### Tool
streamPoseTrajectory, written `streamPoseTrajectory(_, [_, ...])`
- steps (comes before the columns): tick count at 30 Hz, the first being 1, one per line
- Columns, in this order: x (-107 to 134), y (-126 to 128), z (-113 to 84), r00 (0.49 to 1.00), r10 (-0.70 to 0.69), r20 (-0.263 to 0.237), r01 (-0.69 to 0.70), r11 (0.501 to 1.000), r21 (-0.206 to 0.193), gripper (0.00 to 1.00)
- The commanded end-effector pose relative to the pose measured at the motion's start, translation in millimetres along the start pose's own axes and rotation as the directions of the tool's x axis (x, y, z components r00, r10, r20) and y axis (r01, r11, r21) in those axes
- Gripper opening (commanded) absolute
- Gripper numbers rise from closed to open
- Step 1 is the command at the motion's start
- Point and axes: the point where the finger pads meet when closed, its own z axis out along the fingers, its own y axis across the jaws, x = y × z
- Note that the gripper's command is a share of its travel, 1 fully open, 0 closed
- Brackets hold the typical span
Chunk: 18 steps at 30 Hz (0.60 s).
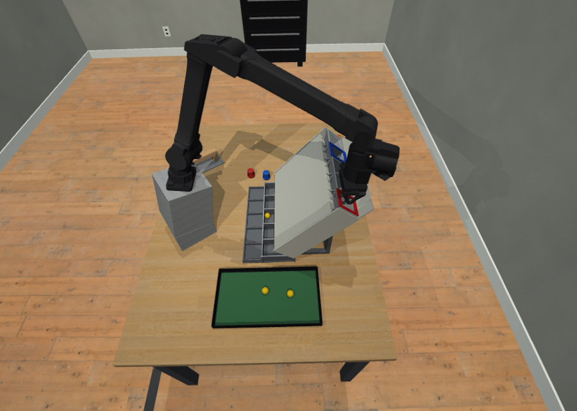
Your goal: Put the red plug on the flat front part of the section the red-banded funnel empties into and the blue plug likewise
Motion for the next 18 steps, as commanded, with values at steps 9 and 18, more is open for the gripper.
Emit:
streamPoseTrajectory(9, [-24.8, -1.4, -34.8, 0.996, -0.009, 0.084, 0.006, 1.0, 0.031, 0.56])
streamPoseTrajectory(18, [-24.0, -1.2, -36.4, 0.997, -0.009, 0.083, 0.006, 1.0, 0.031, 0.56])
